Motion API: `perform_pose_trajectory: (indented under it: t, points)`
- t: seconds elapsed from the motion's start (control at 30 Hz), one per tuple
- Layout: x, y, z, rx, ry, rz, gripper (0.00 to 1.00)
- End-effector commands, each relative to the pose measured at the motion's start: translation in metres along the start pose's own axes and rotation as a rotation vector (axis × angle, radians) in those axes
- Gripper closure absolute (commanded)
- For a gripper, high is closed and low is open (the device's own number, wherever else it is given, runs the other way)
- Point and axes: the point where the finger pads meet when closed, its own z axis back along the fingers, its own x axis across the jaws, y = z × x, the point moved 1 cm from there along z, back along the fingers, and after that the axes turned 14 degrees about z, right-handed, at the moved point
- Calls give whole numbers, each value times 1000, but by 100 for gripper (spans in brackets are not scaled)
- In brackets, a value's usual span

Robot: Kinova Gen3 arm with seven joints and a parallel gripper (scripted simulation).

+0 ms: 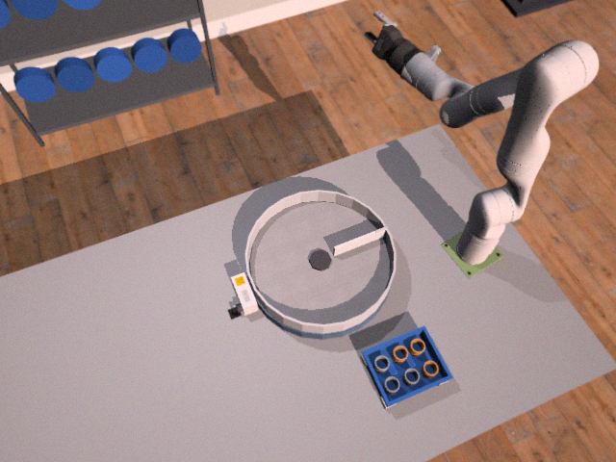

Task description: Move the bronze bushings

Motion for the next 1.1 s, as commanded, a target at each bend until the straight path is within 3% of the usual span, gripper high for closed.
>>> perform_pose_trajectory:
  t: [0.0, 1.07]
  points:
    - [-1, 0, 0, 0, 2, 0, 0]
    - [1, 0, -1, 11, -15, -7, 0]
